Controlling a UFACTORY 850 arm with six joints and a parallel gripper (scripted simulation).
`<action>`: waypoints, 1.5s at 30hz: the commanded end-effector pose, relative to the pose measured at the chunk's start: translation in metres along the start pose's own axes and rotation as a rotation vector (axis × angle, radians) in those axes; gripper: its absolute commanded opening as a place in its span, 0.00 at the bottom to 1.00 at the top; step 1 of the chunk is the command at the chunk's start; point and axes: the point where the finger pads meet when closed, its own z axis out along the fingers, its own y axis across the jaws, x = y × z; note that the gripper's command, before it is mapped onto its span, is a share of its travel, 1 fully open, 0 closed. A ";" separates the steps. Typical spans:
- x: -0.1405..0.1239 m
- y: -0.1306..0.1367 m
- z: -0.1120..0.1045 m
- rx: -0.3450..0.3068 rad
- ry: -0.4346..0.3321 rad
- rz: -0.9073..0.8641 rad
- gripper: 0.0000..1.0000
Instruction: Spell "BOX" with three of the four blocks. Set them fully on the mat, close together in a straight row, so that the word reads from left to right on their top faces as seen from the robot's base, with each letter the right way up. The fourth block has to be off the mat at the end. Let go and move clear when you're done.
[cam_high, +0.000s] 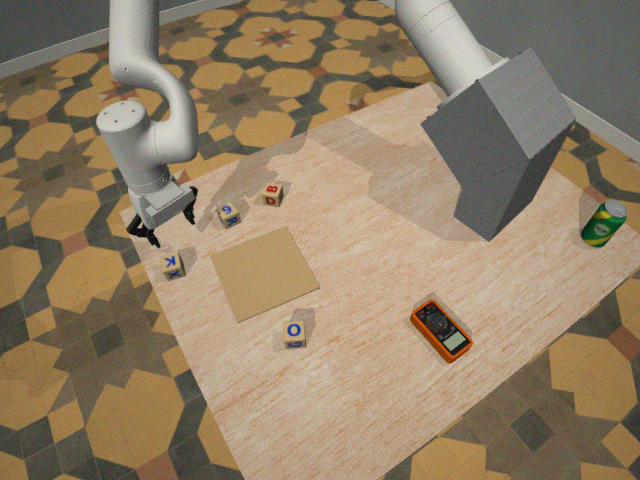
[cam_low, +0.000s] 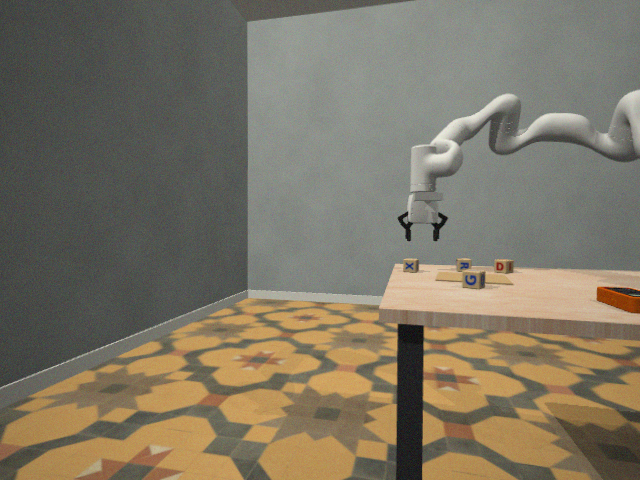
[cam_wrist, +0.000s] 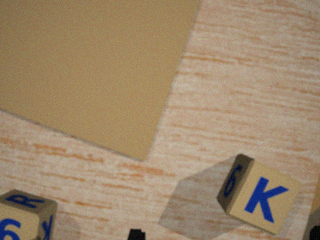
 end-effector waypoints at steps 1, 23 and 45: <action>0.004 0.013 -0.002 -0.002 -0.002 0.140 1.00; 0.013 0.038 -0.007 -0.001 0.007 0.431 0.87; 0.013 0.038 -0.007 -0.001 0.007 0.431 0.87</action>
